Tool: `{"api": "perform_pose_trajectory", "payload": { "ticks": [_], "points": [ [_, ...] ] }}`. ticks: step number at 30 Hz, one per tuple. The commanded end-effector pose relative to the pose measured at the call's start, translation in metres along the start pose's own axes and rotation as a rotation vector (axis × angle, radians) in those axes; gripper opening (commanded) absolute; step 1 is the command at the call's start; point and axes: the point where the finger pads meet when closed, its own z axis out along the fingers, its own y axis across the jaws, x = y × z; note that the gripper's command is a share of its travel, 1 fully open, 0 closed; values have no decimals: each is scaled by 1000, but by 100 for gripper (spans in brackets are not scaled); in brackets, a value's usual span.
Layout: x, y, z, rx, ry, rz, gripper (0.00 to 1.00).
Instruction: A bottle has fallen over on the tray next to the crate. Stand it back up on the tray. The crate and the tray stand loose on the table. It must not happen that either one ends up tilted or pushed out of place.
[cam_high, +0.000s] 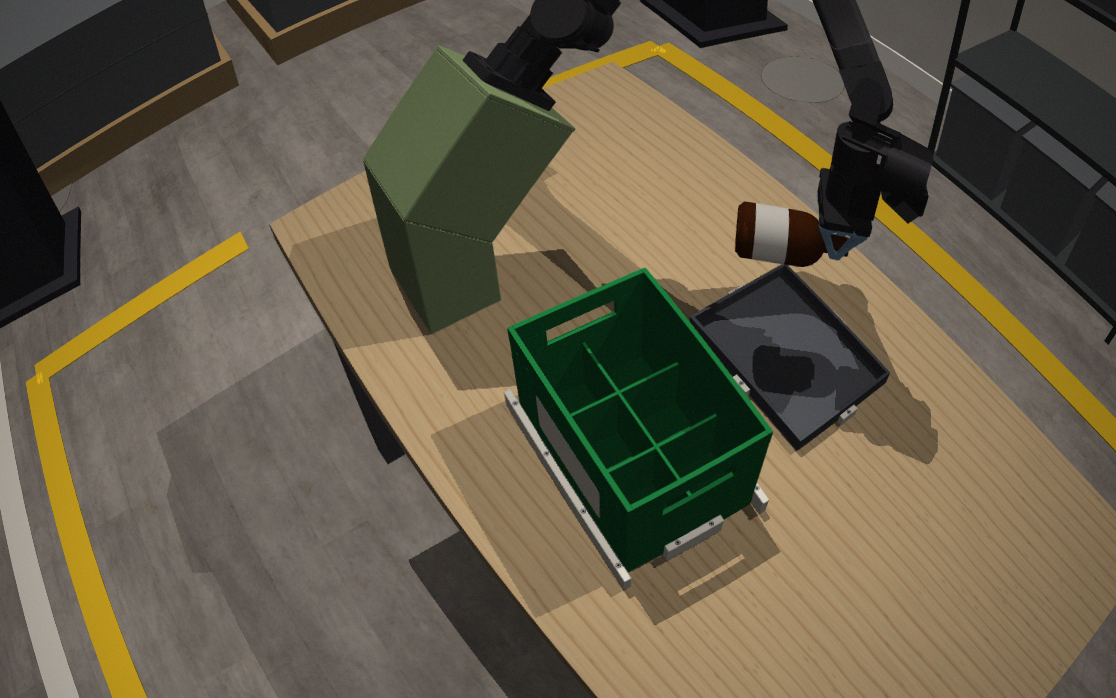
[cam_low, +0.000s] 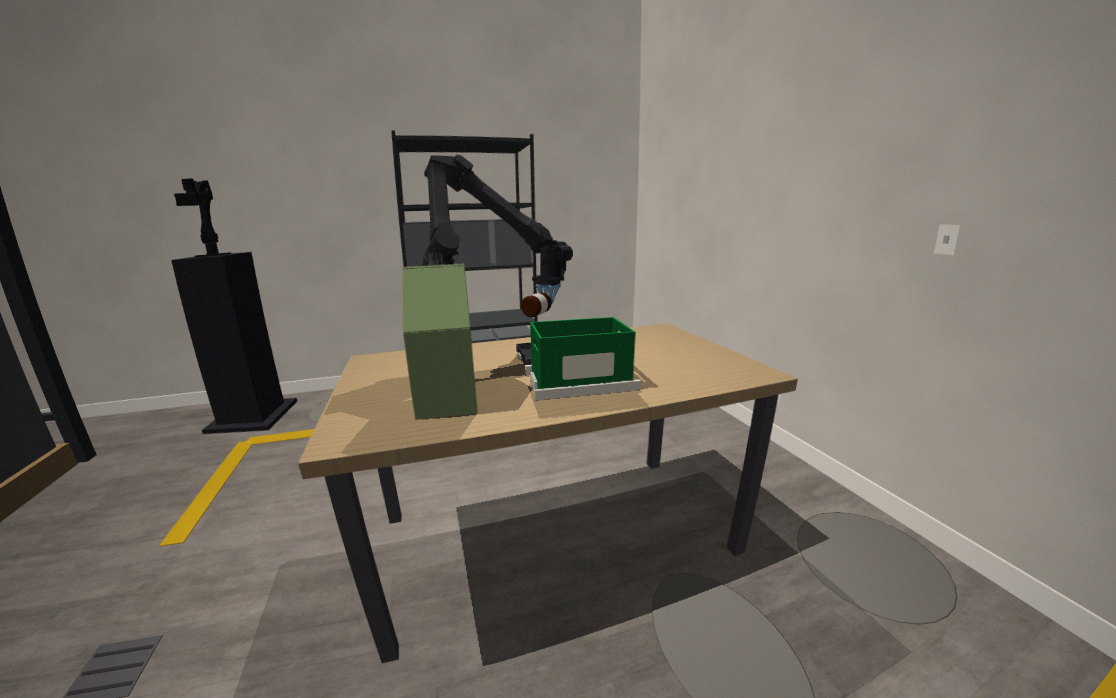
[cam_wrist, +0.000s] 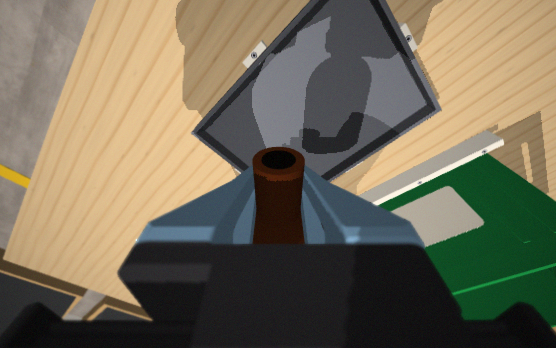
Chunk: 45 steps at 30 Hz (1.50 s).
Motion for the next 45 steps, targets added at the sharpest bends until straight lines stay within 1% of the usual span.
{"api": "perform_pose_trajectory", "payload": {
  "ticks": [1,7,16,45],
  "points": [
    [-26,-9,-26,34,-59,51,0],
    [-26,-9,-26,31,-60,146,0],
    [-26,-9,-26,29,-61,210,0],
    [-26,-9,-26,29,-61,210,0]
  ]
}}
